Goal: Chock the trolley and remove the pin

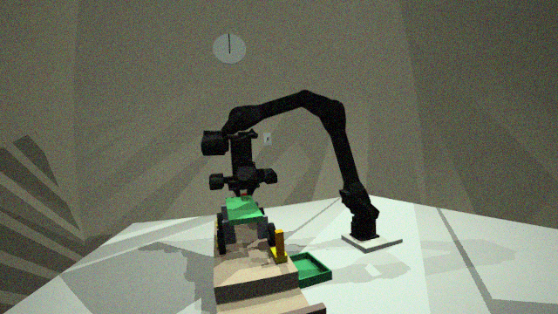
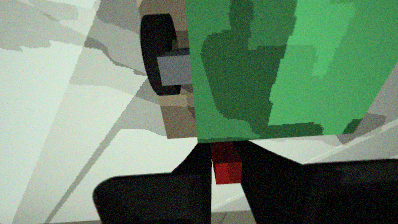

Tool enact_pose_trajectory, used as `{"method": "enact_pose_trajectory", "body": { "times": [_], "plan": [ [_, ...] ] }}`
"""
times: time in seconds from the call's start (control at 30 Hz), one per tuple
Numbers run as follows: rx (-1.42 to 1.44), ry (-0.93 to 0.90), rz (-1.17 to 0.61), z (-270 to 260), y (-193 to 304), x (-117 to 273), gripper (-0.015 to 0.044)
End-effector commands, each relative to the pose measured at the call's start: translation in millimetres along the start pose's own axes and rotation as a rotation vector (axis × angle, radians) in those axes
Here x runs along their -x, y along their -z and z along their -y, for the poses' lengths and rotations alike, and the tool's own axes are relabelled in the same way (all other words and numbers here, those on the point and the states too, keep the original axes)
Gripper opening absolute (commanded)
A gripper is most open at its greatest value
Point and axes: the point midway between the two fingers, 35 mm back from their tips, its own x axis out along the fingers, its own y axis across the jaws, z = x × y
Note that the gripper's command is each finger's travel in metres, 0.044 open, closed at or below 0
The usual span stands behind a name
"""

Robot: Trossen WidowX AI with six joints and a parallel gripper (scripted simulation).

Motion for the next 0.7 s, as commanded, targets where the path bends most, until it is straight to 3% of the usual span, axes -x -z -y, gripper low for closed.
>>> {"method": "enact_pose_trajectory", "body": {
  "times": [0.0, 0.67],
  "plan": [
    [0.001, 0.002, -0.001, 0, 1, 4, 0.0],
    [0.001, 0.001, -0.001, -1, 1, 17, 0.0]
  ]
}}
